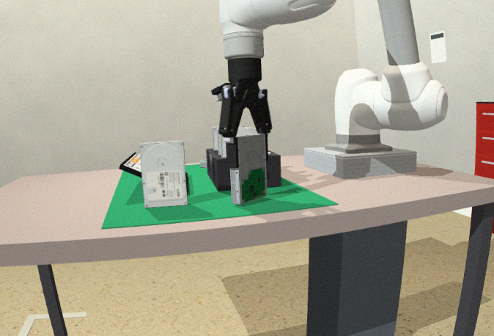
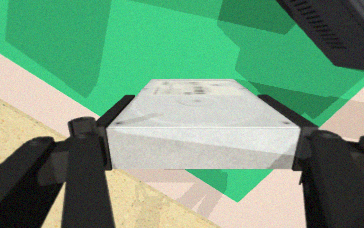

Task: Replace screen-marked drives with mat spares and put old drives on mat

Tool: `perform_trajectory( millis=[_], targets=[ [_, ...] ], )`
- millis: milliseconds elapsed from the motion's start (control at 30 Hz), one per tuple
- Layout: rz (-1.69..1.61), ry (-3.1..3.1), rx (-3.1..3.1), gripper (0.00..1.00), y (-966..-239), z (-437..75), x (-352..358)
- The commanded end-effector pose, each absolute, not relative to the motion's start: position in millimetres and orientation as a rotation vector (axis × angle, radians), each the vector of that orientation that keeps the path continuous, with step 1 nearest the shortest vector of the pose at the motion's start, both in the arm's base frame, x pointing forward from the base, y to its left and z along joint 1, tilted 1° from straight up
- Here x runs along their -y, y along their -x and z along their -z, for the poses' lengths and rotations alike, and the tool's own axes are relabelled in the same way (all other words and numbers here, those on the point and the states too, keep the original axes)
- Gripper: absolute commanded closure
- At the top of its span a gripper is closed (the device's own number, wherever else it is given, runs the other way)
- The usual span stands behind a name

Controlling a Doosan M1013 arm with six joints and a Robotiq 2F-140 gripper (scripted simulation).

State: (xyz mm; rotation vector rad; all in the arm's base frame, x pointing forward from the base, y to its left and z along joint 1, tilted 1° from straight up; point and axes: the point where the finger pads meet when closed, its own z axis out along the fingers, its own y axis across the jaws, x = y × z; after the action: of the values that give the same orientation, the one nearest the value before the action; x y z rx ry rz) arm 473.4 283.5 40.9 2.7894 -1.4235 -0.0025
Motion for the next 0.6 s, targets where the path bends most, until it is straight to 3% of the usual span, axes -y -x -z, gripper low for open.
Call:
perform_trajectory(
  millis=[0, 567],
  targets=[
    [0.002, -2.79, 1.424, 0.9, -474, -44, -284],
    [0.002, -2.79, 1.424, 0.9, -474, -72, -284]
  ],
)
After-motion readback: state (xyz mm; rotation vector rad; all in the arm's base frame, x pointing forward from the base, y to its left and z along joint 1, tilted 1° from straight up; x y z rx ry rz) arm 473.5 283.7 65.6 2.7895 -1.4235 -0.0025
